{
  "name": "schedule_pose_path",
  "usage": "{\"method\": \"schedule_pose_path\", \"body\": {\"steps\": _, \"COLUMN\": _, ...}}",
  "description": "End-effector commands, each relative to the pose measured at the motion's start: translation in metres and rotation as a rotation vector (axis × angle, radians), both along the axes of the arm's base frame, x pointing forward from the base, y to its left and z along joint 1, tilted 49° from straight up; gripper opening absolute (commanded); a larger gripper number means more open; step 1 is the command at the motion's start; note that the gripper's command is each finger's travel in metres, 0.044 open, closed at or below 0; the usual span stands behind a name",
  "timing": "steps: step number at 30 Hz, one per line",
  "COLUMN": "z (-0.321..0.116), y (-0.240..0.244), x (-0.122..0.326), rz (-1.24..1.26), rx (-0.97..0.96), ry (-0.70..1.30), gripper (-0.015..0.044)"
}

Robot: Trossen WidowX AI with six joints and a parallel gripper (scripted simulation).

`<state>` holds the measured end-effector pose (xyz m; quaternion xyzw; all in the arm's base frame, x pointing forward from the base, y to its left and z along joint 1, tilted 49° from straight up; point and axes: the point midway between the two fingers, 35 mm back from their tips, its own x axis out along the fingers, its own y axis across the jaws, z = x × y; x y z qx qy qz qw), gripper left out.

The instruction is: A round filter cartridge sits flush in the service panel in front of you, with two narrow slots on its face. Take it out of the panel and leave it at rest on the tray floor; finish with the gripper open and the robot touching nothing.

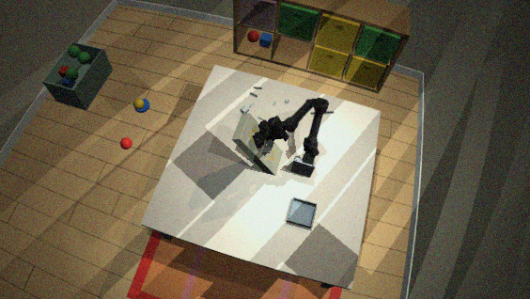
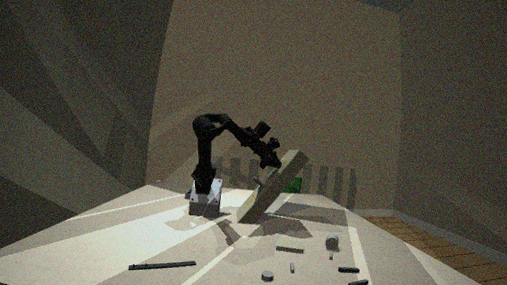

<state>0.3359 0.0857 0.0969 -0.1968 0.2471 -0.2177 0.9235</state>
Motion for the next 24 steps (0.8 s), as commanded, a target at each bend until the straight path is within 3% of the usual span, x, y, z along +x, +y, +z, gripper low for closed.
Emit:
{"method": "schedule_pose_path", "body": {"steps": 1, "z": -0.0025, "y": -0.0032, "x": 0.0028, "rz": -0.003, "rx": 0.003, "ry": 0.007, "gripper": 0.0106}}
{"method": "schedule_pose_path", "body": {"steps": 16, "z": -0.0034, "y": -0.0044, "x": 0.0047, "rz": -0.003, "rx": 0.003, "ry": 0.007, "gripper": 0.0106}}
{"method": "schedule_pose_path", "body": {"steps": 24, "z": -0.0002, "y": 0.0002, "x": 0.0008, "rz": 0.005, "rx": -0.007, "ry": 0.0, "gripper": 0.0052}}
